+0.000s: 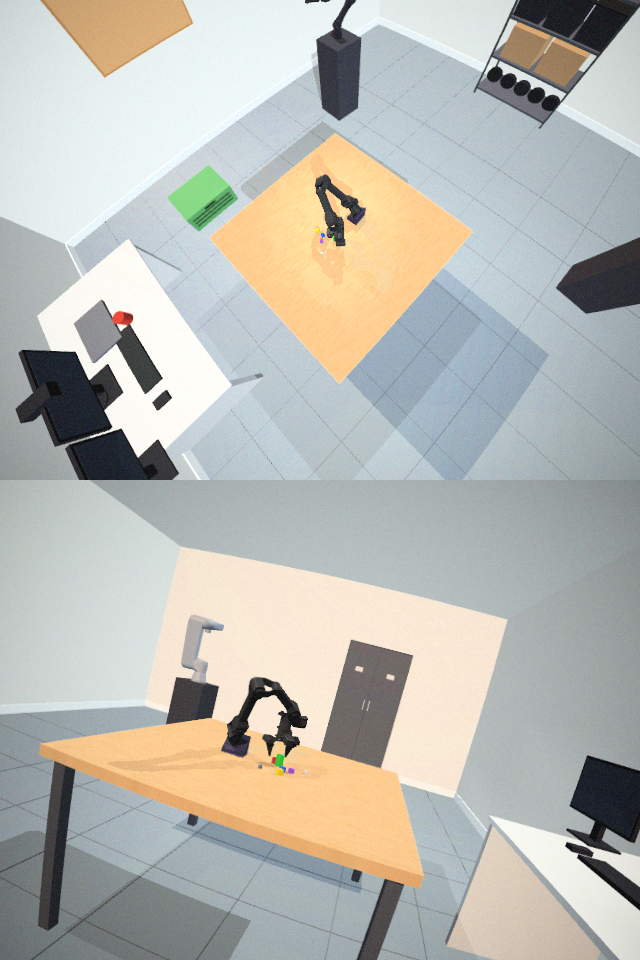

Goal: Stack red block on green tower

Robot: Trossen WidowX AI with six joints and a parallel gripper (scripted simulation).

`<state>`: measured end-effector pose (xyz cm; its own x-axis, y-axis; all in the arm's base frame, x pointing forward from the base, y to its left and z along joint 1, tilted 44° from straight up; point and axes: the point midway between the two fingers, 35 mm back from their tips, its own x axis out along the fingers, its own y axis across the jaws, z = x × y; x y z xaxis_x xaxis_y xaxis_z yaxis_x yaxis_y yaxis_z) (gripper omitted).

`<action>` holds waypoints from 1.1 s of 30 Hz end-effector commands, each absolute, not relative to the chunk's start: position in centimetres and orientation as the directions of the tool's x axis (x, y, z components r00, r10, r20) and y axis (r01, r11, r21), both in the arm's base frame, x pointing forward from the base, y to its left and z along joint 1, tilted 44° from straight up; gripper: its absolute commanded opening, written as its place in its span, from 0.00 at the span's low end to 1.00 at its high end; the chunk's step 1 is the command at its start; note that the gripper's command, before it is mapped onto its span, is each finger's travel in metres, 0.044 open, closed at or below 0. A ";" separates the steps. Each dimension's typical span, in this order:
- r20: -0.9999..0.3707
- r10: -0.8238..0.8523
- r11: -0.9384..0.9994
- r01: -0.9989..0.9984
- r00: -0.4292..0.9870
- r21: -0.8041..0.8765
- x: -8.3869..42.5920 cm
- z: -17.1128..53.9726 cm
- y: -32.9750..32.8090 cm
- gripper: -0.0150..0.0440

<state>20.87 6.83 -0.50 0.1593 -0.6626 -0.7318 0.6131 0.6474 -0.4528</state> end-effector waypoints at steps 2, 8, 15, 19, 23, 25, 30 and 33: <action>-0.725 -0.670 0.644 0.608 0.158 -0.464 20.9 -1.2 6.1 1.00; -0.725 -0.671 0.644 0.608 0.158 -0.464 21.0 -1.9 5.5 1.00; -0.724 -0.672 0.644 0.608 0.158 -0.464 21.1 -2.5 4.8 1.00; -0.724 -0.672 0.644 0.608 0.158 -0.464 21.1 -2.5 4.8 1.00; -0.724 -0.672 0.644 0.608 0.158 -0.464 21.1 -2.5 4.8 1.00; -0.724 -0.672 0.644 0.608 0.158 -0.464 21.1 -2.5 4.8 1.00; -0.724 -0.672 0.644 0.608 0.158 -0.464 21.1 -2.4 4.9 0.96; -0.724 -0.672 0.644 0.608 0.158 -0.464 21.1 -2.4 4.9 0.82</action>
<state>21.08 4.92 -2.47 0.1551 -0.6681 -0.7277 0.6105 0.6440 -0.4611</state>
